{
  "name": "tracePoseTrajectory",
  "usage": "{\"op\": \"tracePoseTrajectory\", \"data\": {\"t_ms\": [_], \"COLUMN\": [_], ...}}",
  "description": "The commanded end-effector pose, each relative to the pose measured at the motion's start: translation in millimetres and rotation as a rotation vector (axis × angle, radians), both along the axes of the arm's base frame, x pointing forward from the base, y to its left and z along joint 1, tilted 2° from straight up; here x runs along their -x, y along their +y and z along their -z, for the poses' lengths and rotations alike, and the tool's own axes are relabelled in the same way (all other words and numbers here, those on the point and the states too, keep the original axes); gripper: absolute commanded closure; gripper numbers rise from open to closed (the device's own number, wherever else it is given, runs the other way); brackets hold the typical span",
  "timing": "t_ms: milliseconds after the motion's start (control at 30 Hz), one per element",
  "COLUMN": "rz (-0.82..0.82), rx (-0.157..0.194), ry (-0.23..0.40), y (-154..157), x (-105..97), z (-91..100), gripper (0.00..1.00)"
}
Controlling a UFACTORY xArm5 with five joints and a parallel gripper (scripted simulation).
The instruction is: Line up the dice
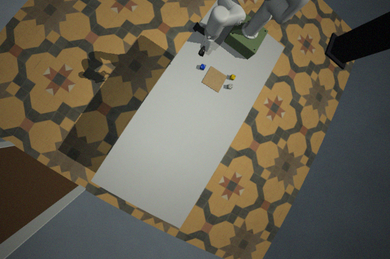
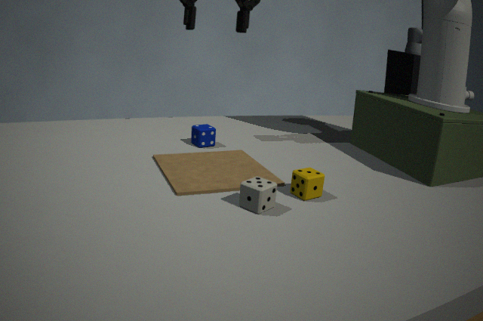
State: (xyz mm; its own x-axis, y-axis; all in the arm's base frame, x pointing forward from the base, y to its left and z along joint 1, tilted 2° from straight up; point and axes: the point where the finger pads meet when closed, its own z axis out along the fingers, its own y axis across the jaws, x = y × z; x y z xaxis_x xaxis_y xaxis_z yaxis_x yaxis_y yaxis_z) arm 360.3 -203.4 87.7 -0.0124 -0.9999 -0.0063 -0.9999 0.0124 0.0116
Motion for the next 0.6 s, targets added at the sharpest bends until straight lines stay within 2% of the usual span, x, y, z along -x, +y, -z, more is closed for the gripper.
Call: {"op": "tracePoseTrajectory", "data": {"t_ms": [0, 567], "rz": [0.042, 0.046], "rx": [-0.001, -0.001], "ry": [0.004, 0.004], "y": [7.5, 8.7], "x": [-22.1, -23.5], "z": [31.4, 34.2], "gripper": [0.00, 0.00]}}
